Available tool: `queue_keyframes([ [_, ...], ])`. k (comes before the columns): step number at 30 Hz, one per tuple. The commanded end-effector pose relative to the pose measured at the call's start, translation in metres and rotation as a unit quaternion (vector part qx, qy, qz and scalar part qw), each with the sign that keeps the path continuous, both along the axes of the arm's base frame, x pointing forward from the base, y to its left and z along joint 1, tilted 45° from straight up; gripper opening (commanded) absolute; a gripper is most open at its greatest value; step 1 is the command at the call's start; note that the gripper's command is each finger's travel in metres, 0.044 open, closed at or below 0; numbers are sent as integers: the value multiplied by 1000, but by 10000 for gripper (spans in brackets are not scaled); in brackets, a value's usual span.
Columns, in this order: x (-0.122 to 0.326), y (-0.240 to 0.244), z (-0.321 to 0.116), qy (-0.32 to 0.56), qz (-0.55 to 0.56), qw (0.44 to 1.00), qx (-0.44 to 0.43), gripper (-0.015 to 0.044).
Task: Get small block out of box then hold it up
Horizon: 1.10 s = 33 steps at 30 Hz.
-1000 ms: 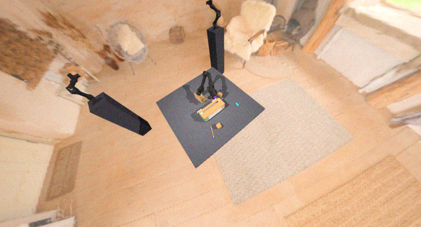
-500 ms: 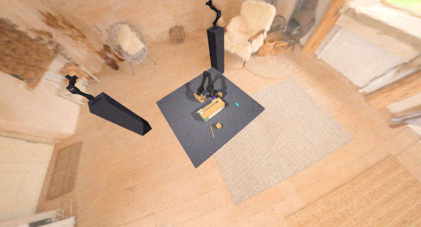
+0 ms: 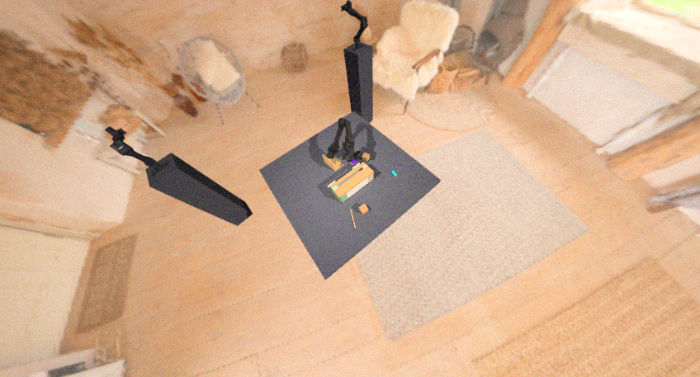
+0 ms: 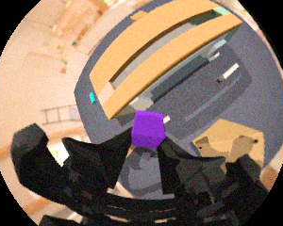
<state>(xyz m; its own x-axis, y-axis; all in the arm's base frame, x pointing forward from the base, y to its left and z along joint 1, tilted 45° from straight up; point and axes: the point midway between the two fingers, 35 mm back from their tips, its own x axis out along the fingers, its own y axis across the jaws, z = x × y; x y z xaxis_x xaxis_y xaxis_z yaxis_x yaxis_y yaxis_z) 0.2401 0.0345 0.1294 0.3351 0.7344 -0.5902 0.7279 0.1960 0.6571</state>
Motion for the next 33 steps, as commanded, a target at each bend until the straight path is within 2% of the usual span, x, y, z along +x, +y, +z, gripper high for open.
queue_keyframes([
  [1, 1, -4, 4, 70, -62, 995, 41, 0],
  [9, -1, -9, 8, 185, -157, 964, 107, 0],
  [17, -2, -15, 12, 297, -245, 907, 172, 0],
  [25, -3, -20, 16, 402, -323, 824, 232, 0],
  [33, -4, -26, 21, 498, -390, 719, 288, 0],
])
